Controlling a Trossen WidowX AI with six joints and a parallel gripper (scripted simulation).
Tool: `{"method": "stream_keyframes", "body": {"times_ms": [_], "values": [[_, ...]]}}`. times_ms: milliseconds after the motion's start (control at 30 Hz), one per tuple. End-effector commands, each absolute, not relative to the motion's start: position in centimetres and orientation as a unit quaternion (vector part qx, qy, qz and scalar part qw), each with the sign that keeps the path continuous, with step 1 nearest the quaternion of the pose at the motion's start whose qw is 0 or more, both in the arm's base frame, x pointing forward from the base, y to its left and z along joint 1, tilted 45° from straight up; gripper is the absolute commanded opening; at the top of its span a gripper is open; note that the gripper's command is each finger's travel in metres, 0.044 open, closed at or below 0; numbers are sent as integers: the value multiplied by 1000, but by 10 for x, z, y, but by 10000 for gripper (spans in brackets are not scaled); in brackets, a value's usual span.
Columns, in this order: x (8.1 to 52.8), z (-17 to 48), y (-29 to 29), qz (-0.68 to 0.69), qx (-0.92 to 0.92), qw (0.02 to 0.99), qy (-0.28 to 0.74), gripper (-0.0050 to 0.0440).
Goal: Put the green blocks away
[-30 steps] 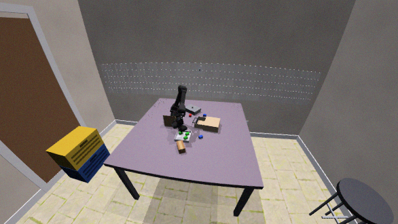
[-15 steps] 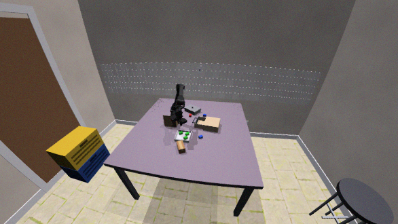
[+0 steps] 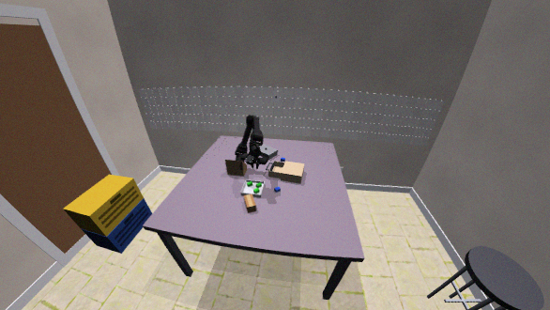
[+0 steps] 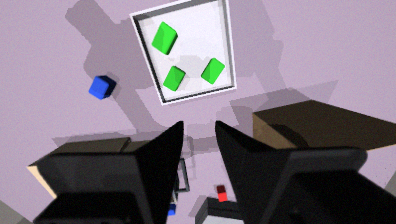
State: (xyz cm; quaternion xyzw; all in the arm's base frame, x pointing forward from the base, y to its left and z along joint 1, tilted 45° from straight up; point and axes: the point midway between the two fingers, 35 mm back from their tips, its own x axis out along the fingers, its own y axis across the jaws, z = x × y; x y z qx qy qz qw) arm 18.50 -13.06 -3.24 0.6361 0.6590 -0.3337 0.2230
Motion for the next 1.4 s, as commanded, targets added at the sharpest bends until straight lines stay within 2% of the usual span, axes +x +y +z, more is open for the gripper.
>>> {"method": "stream_keyframes", "body": {"times_ms": [0,100,533,667,1000,1167,1233,1367], "values": [[191,-24,-121,-252,602,301,696,148],[191,-24,-121,-229,591,321,704,148],[216,14,-77,84,400,543,733,148],[217,16,-74,132,363,569,726,148],[225,36,-48,363,158,657,642,148],[228,56,-20,466,49,674,571,148],[228,56,-20,466,49,674,571,148],[228,56,-20,539,-39,674,503,148]]}}
